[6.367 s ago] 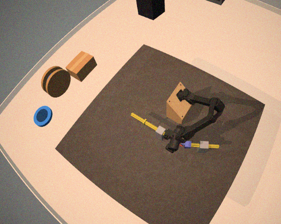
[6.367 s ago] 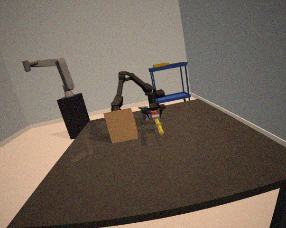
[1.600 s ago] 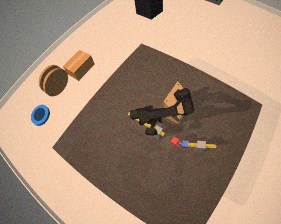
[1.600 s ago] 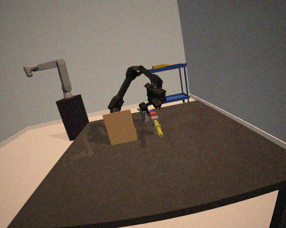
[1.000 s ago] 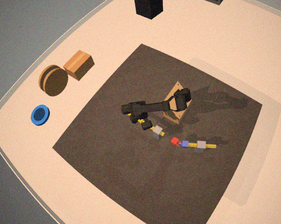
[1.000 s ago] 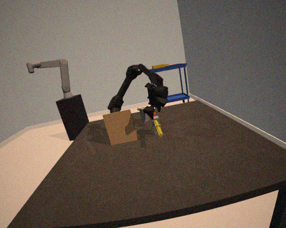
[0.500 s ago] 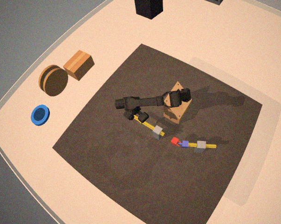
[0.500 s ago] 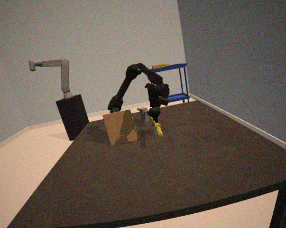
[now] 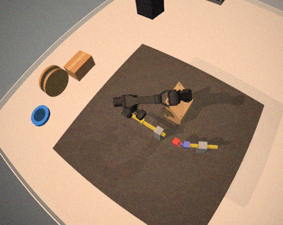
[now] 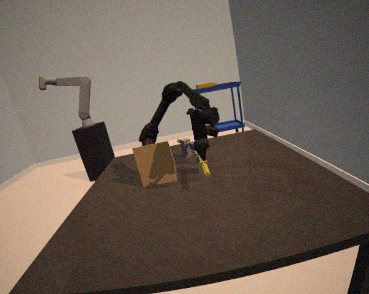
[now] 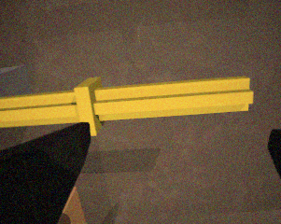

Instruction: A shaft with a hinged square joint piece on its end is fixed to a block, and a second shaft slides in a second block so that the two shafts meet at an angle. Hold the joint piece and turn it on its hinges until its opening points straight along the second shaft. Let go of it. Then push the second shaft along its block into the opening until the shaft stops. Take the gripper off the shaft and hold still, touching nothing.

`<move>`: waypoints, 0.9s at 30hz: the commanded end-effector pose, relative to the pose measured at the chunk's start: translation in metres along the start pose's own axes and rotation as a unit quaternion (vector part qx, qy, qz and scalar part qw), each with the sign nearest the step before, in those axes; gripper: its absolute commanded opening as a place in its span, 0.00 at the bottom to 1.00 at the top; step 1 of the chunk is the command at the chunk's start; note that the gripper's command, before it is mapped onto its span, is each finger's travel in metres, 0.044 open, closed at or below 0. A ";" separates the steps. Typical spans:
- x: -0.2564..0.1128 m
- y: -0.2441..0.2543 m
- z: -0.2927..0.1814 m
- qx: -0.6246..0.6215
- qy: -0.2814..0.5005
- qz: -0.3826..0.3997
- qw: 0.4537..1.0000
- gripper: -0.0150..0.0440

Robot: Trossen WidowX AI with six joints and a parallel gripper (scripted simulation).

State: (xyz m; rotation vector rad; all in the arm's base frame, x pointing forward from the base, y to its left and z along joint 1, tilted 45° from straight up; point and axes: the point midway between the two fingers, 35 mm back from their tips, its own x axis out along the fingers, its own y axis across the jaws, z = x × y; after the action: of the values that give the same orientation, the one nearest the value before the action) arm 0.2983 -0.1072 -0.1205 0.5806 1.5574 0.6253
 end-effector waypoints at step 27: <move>0.047 -0.001 0.000 0.478 0.012 -0.006 0.878 1.00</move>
State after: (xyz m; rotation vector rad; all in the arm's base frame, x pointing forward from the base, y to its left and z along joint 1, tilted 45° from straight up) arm 0.2974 -0.0805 -0.1505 1.2266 1.8238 -0.1373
